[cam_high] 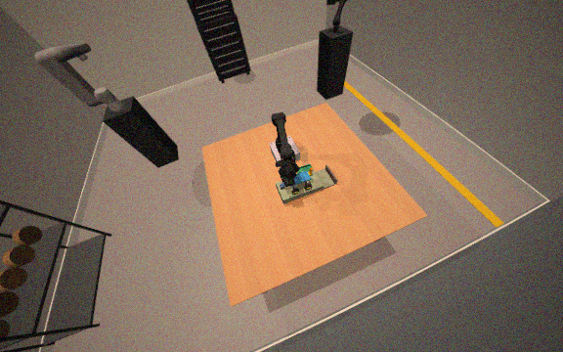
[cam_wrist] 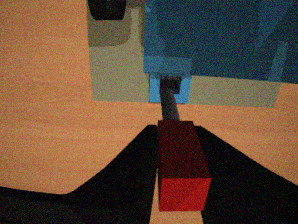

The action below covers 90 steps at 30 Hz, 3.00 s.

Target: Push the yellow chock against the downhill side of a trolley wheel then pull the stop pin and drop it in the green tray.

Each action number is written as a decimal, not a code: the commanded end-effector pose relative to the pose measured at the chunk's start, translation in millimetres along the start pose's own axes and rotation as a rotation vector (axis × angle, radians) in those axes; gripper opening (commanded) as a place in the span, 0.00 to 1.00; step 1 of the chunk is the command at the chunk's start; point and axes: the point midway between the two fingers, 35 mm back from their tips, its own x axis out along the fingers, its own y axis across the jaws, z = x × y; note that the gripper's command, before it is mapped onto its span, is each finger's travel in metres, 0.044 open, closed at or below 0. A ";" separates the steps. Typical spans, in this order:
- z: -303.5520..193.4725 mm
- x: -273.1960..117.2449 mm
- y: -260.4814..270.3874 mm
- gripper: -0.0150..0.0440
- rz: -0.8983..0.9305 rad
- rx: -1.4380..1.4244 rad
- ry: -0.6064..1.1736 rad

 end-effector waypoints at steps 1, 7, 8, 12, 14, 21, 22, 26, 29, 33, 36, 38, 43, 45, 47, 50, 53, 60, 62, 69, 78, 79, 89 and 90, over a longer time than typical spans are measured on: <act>-2.3 -3.9 -0.9 0.25 -0.002 0.006 0.006; -4.3 -8.3 -1.6 0.25 -0.002 0.006 0.007; -4.7 -8.9 -1.7 0.25 -0.002 0.006 0.007; -10.3 -7.9 -1.6 0.25 -0.002 0.006 0.007; -15.4 -7.1 -1.5 0.25 -0.002 0.006 0.008; -28.0 -5.8 -1.0 0.25 -0.002 0.006 0.009; -30.2 -5.8 -1.1 0.25 -0.002 0.006 0.009; -35.8 -5.8 -2.0 0.25 -0.002 0.006 0.010; -35.5 -5.6 2.8 0.25 -0.002 0.006 0.010; -35.4 -4.9 16.7 0.25 -0.001 0.005 0.010; -35.3 -4.5 27.1 0.25 0.000 0.005 0.010; -35.4 -4.3 33.8 0.25 0.001 0.005 0.010; -35.5 -3.8 52.5 0.25 0.002 0.005 0.010; -35.4 -3.5 59.6 0.25 0.003 0.004 0.010; -35.1 -3.1 67.5 0.25 0.004 0.004 0.010; -34.5 -2.4 78.3 0.25 0.004 0.004 0.010; -34.0 -2.0 83.6 0.25 0.005 0.004 0.010; -22.2 -3.7 82.6 0.25 0.005 0.004 0.008; -14.9 -4.7 82.0 0.25 0.005 0.004 0.008; 11.3 -8.3 79.9 0.25 0.005 0.004 0.005; 44.7 -13.3 77.7 0.25 0.004 0.005 0.001; 48.4 -13.8 77.5 0.25 0.004 0.005 0.001; 85.8 -19.0 76.9 0.25 0.005 0.005 -0.003; 89.6 -19.4 77.0 0.25 0.005 0.005 -0.003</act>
